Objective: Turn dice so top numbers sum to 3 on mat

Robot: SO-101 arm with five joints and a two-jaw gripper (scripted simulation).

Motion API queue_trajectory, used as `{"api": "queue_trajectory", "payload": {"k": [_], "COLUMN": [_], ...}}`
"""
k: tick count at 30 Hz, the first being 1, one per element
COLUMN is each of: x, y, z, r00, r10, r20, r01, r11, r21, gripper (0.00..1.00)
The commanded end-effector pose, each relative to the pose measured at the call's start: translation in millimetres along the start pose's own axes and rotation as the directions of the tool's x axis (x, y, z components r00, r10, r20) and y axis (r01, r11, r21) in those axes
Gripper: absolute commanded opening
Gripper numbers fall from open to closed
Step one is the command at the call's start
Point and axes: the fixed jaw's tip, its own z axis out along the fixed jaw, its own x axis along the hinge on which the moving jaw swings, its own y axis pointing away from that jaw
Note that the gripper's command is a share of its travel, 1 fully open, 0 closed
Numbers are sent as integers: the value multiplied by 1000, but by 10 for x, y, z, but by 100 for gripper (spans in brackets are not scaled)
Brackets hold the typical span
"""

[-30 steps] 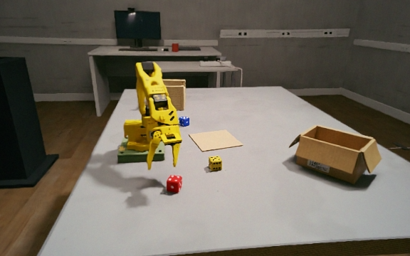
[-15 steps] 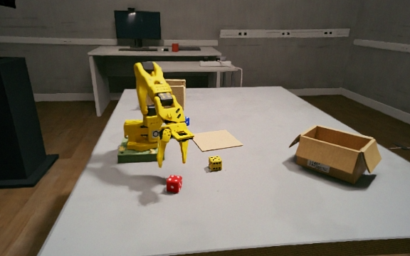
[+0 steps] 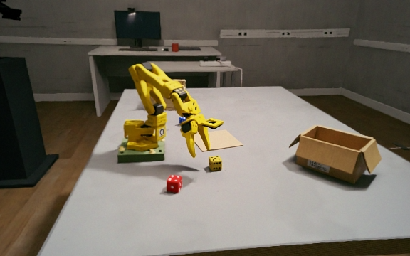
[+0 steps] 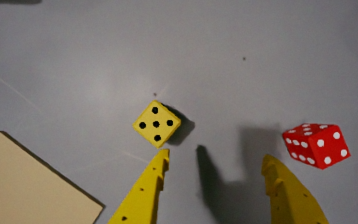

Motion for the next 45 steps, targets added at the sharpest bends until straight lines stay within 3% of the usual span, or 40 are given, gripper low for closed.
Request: {"api": "queue_trajectory", "payload": {"k": [1, 45], "x": [67, 171], "y": [149, 159], "z": [-18, 1], "r00": [998, 996], "r10": [-60, -78], "r20": [-16, -51], "r01": [59, 75], "r11": [997, 996], "r21": [-42, -46], "gripper": [35, 35]}}
